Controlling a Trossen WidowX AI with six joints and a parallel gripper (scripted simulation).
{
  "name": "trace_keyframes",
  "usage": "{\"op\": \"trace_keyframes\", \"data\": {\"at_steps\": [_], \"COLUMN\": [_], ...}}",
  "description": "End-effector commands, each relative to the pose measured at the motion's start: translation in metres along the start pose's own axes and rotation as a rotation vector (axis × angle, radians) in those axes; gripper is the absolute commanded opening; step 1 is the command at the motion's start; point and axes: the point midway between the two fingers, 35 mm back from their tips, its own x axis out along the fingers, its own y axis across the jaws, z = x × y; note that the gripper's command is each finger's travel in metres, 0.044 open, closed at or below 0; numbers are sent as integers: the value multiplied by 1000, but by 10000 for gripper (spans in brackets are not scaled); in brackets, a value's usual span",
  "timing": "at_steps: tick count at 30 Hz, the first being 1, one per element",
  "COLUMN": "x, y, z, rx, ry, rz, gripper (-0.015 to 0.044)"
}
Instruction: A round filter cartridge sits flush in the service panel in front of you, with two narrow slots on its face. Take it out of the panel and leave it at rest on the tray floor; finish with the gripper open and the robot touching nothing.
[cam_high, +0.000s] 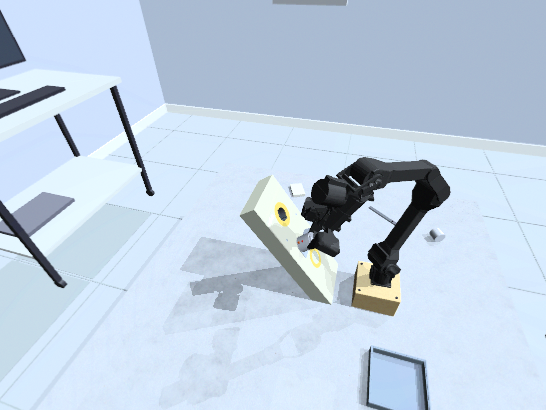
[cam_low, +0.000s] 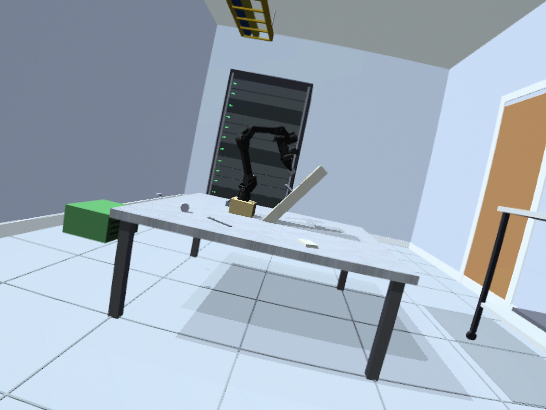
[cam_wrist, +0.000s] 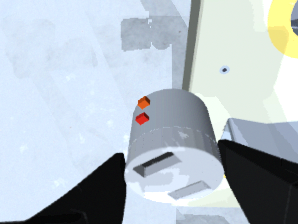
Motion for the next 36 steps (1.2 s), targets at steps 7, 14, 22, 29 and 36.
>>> {"op": "trace_keyframes", "data": {"at_steps": [7, 14, 22, 29, 36], "x": [7, 7, 4, -1, -3], "y": [49, 83, 118, 145, 150], "z": [-19, -37, -64, -92, -99], "rx": [-248, -424, -625, -800, -838], "ry": [10, 8, 3, -7, -9], "rz": [144, 247, 366, 470, 493], "gripper": [0, 0, 0, 0, 0]}}
